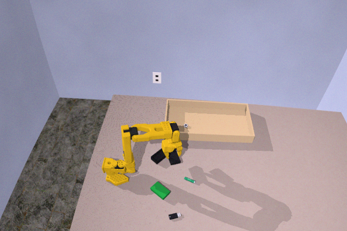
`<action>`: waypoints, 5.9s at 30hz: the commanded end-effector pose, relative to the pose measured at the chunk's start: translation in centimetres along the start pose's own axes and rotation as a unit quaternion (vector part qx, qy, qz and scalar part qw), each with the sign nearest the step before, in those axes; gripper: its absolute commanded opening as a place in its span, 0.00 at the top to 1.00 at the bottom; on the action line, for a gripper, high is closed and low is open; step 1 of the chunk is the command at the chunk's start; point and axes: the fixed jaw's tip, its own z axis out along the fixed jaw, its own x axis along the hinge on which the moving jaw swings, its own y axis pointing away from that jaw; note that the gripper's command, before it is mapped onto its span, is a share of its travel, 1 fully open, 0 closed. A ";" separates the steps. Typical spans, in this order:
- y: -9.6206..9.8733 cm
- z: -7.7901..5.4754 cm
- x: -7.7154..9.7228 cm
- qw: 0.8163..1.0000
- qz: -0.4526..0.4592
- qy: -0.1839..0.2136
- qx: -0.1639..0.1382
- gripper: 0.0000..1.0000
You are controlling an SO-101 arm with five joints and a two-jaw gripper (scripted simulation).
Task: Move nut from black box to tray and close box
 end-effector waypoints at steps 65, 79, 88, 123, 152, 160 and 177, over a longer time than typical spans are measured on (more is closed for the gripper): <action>-0.9 -2.7 0.3 0.999 0.000 0.001 0.035 0.79; -0.9 -2.6 0.2 0.999 0.000 0.001 0.035 0.79; -0.7 -2.1 0.2 0.999 0.000 0.001 0.035 0.79; 1.4 -2.1 -2.1 0.999 0.000 0.001 0.035 0.79; 4.3 -1.7 -4.3 0.999 0.000 0.001 0.035 0.79; 4.3 -1.7 -4.3 0.999 0.000 0.001 0.035 0.79; 4.4 -1.4 -4.8 0.999 0.000 0.001 0.035 0.79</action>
